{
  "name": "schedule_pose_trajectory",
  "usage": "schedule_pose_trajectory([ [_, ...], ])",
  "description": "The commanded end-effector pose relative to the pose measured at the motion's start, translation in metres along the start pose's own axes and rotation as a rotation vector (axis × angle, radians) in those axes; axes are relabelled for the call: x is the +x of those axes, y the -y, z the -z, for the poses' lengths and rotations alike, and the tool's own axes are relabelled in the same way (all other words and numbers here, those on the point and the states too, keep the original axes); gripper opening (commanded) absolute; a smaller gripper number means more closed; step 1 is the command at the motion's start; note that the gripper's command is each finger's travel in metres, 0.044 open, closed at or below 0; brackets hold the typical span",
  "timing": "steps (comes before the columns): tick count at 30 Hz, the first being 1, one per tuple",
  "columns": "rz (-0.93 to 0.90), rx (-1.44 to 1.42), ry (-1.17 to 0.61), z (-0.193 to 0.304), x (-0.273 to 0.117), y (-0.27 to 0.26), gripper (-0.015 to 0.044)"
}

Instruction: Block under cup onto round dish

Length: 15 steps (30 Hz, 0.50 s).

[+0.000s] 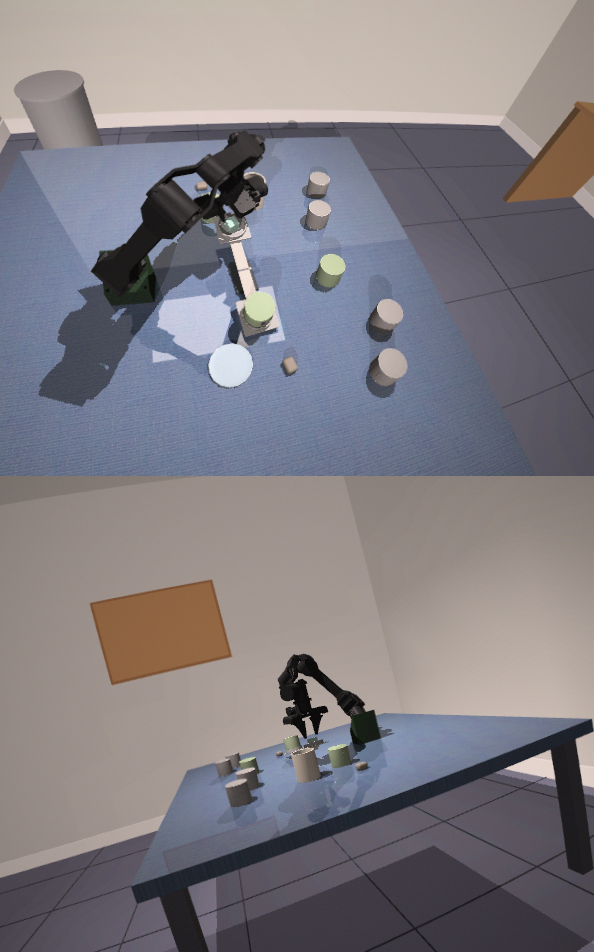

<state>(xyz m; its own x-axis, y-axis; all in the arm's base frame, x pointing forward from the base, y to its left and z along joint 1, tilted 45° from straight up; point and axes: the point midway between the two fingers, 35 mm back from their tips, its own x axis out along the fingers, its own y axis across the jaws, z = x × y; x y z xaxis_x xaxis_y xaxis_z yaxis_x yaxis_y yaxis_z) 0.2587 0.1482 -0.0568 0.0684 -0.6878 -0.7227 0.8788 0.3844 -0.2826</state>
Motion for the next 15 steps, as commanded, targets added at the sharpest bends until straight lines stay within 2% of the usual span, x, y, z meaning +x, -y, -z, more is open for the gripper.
schedule_pose_trajectory([
  [1,0.004,-0.008,0.007,-0.001,0.008,0.001,0.0260],
  [15,0.005,-0.008,0.008,-0.001,0.028,0.002,0.0260],
])
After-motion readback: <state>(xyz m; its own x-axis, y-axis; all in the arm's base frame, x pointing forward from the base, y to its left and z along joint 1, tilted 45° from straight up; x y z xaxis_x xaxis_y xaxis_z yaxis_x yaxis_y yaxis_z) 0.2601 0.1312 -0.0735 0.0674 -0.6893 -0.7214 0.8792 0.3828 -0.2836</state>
